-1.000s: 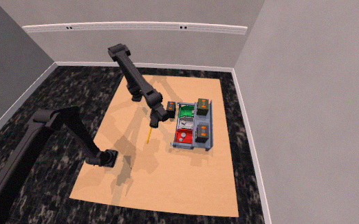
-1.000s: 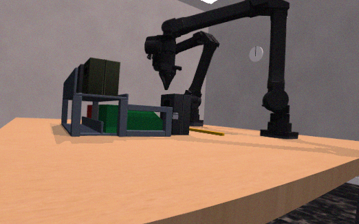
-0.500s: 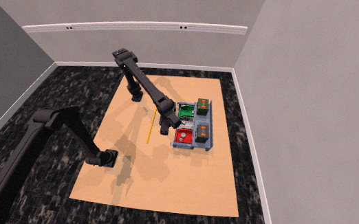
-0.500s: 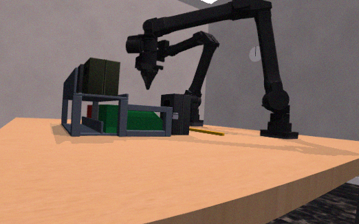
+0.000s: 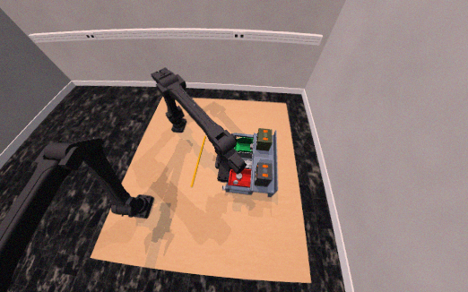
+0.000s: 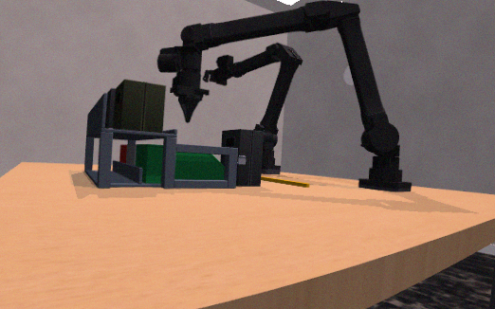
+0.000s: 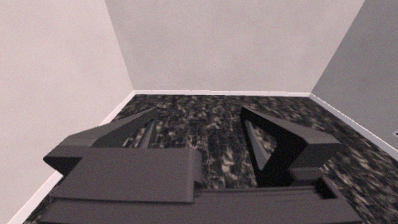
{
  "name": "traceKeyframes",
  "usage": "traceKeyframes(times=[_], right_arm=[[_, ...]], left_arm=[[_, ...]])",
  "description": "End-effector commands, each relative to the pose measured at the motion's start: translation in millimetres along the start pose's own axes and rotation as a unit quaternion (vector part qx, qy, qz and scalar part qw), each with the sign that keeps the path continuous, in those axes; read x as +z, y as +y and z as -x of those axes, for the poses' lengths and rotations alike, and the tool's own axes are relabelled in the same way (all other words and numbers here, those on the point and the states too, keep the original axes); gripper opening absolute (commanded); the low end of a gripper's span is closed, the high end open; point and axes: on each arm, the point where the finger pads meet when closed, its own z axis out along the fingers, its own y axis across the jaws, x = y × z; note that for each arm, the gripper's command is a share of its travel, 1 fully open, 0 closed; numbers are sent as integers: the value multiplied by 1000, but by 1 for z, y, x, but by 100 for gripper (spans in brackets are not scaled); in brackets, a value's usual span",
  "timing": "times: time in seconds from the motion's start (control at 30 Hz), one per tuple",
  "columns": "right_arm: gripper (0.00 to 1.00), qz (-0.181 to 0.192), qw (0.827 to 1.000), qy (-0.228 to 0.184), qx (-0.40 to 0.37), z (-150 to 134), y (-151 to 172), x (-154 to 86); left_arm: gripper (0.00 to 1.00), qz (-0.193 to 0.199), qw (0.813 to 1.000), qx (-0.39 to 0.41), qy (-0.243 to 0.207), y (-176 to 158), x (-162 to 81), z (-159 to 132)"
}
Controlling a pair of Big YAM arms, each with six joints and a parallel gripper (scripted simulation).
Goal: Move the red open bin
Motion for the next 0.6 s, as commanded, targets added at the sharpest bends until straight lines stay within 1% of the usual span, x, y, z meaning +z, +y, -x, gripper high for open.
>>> traceKeyframes(times=[0.0,0.2,0.33,0.57], right_arm=[[100,-3,1000,-8,8,13,-6,-8],[100,-3,1000,-8,8,13,-6,-8],[100,-3,1000,-8,8,13,-6,-8],[100,-3,1000,-8,8,13,-6,-8]], left_arm=[[0,21,1000,1,-18,26,-26,11],[0,21,1000,5,-18,28,-25,17],[0,24,999,4,-21,29,-30,17],[0,23,1000,3,-19,30,-27,17]])
